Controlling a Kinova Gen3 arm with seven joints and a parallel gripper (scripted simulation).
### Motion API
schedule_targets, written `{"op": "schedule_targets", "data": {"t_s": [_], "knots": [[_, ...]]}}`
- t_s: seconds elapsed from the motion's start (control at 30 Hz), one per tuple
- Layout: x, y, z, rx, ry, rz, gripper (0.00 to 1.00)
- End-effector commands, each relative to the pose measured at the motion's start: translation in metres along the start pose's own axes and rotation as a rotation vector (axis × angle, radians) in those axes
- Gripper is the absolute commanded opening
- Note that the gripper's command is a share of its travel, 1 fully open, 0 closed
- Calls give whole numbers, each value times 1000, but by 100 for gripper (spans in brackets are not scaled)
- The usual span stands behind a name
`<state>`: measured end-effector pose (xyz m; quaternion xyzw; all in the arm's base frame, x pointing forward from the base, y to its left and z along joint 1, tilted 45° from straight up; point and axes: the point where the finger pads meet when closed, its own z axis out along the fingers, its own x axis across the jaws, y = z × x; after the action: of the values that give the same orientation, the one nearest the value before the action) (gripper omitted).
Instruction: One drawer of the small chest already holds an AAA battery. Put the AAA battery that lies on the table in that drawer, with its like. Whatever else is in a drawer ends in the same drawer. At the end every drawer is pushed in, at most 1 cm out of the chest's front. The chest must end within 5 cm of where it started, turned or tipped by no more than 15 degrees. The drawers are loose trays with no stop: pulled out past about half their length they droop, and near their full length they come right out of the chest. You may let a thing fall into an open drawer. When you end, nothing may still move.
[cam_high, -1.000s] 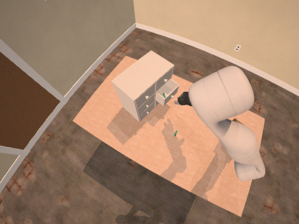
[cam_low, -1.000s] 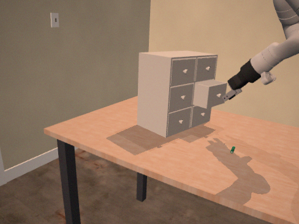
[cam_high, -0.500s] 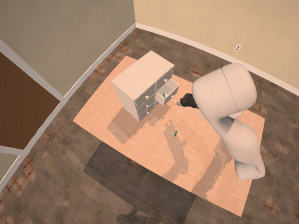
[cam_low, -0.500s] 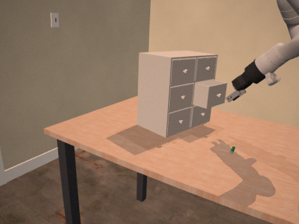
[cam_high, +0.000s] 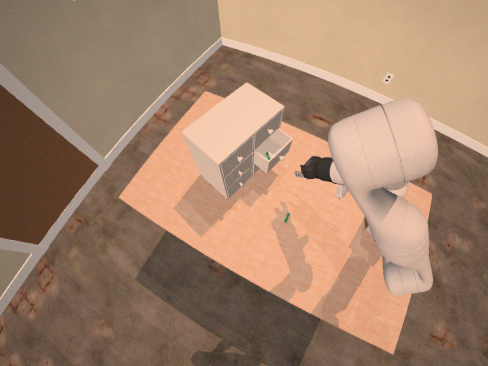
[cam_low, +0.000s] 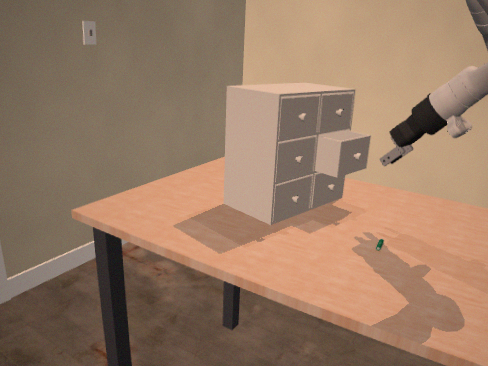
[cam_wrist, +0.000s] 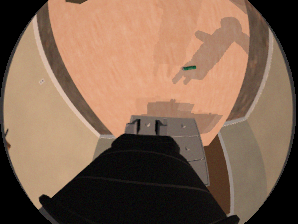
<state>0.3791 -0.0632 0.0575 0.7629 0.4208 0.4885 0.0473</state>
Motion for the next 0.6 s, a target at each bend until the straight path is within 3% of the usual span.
{"op": "schedule_targets", "data": {"t_s": [0.0, 0.27, 0.57], "knots": [[-2, 1, -4, -7, -5, 5, 67], [-2, -5, -19, 13, 6, 1, 67], [-2, -7, -22, 12, 0, 9, 67]]}}
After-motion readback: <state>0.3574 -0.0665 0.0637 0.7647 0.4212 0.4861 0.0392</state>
